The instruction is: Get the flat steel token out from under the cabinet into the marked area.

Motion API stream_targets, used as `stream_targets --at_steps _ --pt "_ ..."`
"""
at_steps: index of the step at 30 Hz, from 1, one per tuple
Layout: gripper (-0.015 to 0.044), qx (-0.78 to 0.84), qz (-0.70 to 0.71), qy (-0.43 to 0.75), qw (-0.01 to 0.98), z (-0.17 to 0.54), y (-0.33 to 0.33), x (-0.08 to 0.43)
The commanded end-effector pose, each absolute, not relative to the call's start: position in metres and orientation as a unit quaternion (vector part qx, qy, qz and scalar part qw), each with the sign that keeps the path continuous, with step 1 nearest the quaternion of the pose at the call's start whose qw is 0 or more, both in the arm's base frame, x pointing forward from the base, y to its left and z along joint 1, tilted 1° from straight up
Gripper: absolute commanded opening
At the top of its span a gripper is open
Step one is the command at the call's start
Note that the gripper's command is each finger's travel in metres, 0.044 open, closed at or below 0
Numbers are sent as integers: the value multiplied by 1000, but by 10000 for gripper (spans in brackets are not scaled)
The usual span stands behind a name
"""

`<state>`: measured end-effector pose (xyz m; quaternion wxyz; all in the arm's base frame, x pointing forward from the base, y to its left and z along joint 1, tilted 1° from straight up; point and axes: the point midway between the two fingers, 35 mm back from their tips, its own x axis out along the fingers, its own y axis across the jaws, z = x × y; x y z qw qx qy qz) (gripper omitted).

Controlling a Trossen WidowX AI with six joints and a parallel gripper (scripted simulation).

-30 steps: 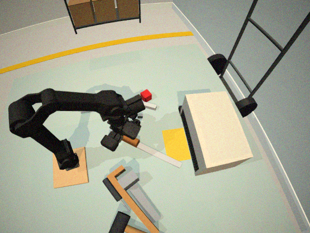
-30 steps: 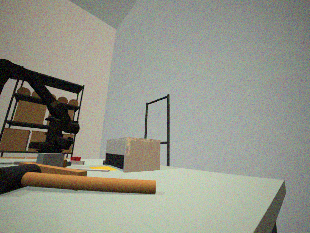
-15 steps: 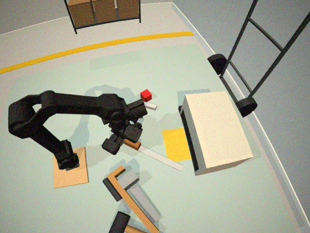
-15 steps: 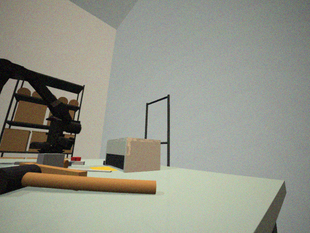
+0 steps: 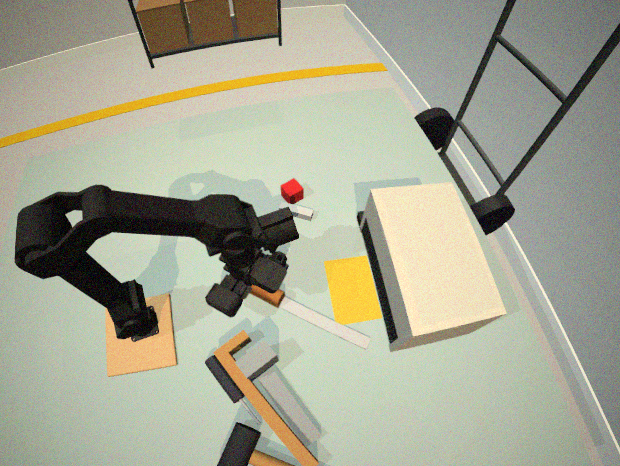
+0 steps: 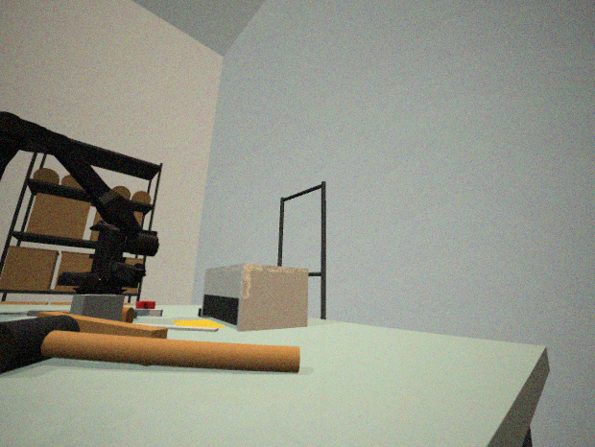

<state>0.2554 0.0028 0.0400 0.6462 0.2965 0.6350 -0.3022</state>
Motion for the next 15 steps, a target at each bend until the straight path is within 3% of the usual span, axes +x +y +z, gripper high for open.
stream_targets --at_steps 1,15 --pt "0 295 -301 634 648 41 -2 256" --pt "0 295 -302 634 648 41 -16 255"
